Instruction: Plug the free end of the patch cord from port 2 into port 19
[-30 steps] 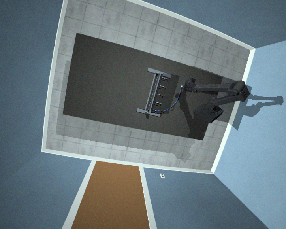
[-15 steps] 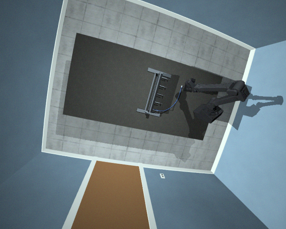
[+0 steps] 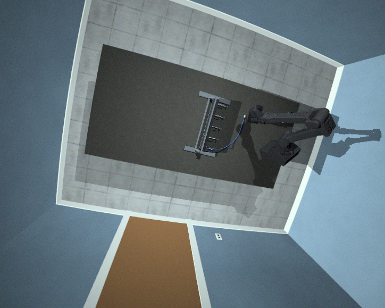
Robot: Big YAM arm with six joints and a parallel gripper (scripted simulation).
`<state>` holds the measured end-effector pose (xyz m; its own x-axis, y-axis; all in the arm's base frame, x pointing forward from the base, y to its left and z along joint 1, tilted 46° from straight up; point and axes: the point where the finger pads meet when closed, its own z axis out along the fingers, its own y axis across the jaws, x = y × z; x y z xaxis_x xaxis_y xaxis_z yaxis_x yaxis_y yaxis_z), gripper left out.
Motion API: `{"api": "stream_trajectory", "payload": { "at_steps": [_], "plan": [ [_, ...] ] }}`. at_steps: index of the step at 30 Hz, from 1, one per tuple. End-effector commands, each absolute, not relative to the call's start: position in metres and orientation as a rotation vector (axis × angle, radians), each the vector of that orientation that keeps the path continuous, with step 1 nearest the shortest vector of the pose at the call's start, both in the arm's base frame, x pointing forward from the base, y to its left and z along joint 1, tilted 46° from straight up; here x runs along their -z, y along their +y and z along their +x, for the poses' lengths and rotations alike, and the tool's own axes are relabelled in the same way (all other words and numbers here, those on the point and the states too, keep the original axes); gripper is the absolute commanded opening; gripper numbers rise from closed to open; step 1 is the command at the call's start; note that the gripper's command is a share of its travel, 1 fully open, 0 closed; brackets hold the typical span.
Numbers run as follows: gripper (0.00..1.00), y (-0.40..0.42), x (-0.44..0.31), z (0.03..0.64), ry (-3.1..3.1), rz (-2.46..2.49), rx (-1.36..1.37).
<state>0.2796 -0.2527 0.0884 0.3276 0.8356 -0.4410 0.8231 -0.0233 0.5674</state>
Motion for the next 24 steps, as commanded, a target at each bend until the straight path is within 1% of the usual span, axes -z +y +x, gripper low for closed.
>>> {"api": "stream_trajectory", "payload": {
  "at_steps": [1, 24],
  "plan": [
    [0.0, -0.2548, -0.0912, 0.282, 1.46, 1.825, -0.026],
    [0.0, -0.2507, -0.0845, 0.2792, 1.473, 1.832, -0.026]
  ]
}}
